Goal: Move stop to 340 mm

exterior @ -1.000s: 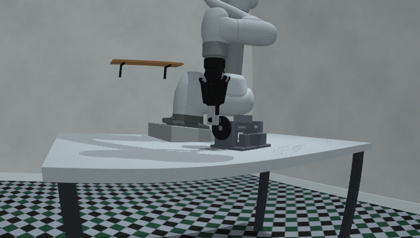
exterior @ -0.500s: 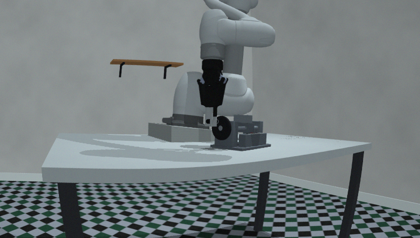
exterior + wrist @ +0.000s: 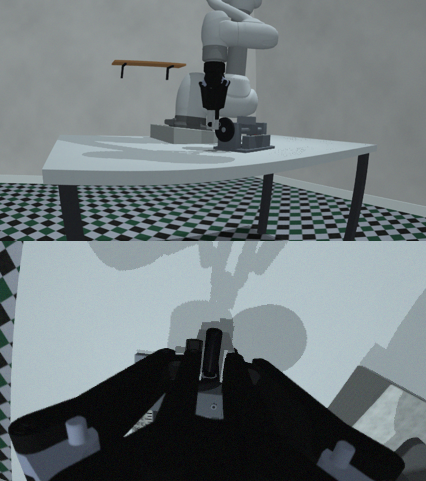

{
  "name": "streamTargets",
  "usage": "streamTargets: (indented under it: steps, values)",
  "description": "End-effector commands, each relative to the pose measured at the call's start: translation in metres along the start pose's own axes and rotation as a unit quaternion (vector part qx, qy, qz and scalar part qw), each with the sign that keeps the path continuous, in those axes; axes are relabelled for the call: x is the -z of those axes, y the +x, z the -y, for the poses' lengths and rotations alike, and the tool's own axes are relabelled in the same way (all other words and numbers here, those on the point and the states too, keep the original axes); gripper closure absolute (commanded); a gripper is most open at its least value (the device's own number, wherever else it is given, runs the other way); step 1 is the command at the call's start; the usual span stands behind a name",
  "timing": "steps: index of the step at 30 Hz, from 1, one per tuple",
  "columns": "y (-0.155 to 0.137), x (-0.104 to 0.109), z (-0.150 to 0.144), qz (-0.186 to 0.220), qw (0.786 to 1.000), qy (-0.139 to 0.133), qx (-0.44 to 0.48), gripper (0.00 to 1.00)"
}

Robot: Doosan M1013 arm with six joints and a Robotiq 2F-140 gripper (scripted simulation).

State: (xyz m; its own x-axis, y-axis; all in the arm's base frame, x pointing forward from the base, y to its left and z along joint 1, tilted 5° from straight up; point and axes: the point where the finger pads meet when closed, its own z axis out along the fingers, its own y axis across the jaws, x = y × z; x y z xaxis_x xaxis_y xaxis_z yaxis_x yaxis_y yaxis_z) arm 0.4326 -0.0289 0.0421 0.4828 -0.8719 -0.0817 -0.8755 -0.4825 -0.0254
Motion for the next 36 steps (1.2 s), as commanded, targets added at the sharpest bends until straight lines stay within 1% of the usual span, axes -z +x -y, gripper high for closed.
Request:
streamTargets:
  steps: [1, 36]
  values:
    - [0.0, -0.0012, -0.0007, 0.0, 1.0, 0.0, 0.0, 0.96]
    - [-0.0001, -0.0037, -0.0024, 0.0, 1.0, 0.0, 0.0, 0.96]
